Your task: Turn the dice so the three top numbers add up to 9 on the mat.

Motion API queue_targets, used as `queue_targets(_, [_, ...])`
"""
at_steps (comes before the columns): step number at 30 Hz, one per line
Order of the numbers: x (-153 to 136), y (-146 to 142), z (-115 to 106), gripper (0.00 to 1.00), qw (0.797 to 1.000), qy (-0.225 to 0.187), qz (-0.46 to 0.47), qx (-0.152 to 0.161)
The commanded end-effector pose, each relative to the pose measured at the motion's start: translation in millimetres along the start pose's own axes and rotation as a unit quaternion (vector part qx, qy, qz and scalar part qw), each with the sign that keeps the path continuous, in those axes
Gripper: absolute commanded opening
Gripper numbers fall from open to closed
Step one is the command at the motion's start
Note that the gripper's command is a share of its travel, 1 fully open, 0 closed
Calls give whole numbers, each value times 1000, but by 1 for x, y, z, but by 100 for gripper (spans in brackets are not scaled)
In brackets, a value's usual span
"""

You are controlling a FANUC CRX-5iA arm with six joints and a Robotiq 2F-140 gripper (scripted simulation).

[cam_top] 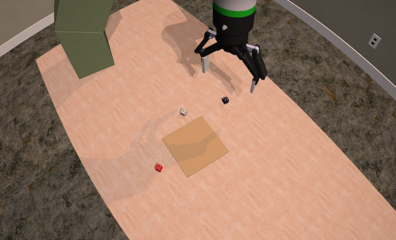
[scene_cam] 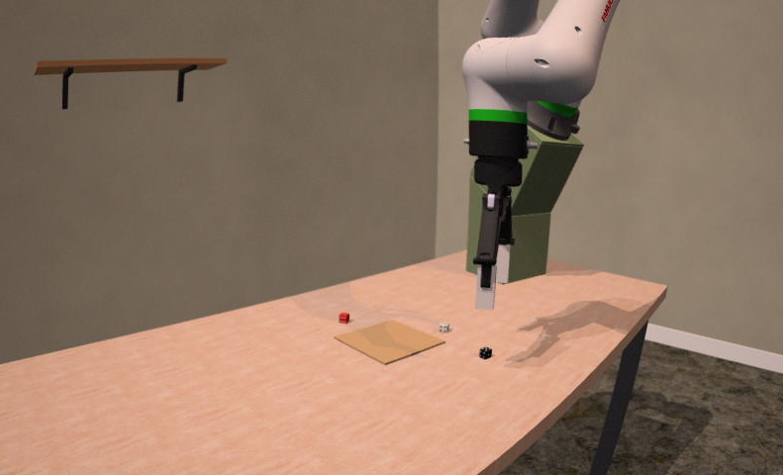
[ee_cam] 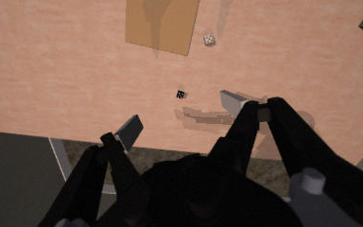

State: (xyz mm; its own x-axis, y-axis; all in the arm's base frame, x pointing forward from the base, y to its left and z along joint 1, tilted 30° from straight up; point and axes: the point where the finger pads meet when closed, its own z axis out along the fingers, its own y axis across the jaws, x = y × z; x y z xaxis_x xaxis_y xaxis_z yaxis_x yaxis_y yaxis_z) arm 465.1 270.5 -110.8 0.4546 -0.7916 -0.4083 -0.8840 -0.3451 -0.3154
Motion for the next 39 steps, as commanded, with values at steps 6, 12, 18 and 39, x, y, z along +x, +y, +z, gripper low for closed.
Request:
queue_targets(6, [-1, -1, 8, 100, 989, 9, 151, -6])
queue_targets(12, [-1, -1, 11, 100, 976, 9, 219, -5])
queue_targets(18, [-2, -1, 15, 100, 955, 10, 295, -4])
queue_targets(39, [-2, -1, 15, 19, 955, 10, 298, -4])
